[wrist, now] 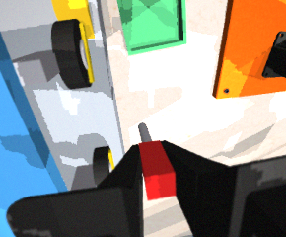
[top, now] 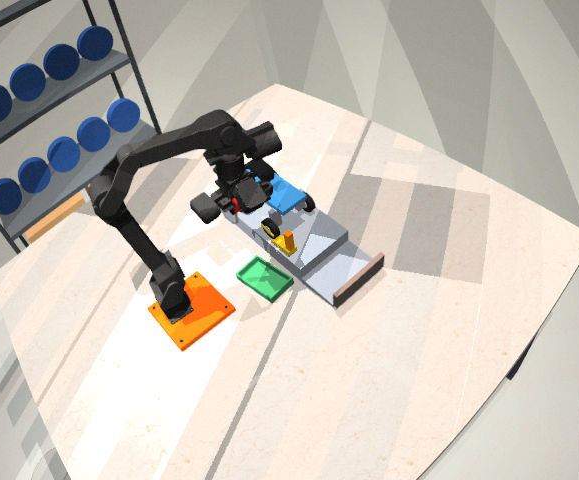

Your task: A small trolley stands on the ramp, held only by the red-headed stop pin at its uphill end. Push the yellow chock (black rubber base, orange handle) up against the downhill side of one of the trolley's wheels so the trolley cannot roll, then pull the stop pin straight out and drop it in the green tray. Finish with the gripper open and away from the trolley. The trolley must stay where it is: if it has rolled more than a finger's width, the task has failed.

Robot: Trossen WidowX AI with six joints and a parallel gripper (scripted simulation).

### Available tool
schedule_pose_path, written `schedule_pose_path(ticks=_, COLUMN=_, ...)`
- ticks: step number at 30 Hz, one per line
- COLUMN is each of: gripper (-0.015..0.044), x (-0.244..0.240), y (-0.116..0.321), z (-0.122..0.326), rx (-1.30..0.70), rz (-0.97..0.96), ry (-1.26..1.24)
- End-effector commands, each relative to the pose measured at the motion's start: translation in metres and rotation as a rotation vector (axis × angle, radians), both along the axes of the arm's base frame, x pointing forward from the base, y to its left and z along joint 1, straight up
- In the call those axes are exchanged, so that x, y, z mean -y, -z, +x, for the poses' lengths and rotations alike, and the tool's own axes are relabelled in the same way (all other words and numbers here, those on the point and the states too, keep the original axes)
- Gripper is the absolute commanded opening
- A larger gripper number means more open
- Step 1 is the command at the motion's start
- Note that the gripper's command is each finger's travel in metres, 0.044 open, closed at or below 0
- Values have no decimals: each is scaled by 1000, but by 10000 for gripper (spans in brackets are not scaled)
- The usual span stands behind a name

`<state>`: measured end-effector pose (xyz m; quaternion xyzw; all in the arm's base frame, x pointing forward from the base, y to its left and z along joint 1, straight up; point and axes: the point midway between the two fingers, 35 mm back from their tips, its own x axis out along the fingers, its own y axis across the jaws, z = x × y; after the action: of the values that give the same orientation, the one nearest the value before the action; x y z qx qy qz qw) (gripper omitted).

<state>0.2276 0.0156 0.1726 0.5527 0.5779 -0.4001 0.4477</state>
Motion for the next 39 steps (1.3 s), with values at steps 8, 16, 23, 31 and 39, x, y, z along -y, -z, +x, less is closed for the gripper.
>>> schedule_pose_path(ticks=8, gripper=0, x=41, y=5, z=1, rx=-2, rz=-2, ry=-4)
schedule_pose_path(ticks=16, gripper=0, x=69, y=9, z=1, rx=-2, rz=-5, ry=-4)
schedule_pose_path(ticks=23, gripper=0, x=91, y=11, z=2, rx=-2, rz=-7, ry=-4)
schedule_pose_path(ticks=31, gripper=0, x=91, y=11, z=2, rx=-23, rz=-24, ry=90)
schedule_pose_path(ticks=39, gripper=0, x=89, y=11, z=1, rx=-67, rz=-66, ry=326)
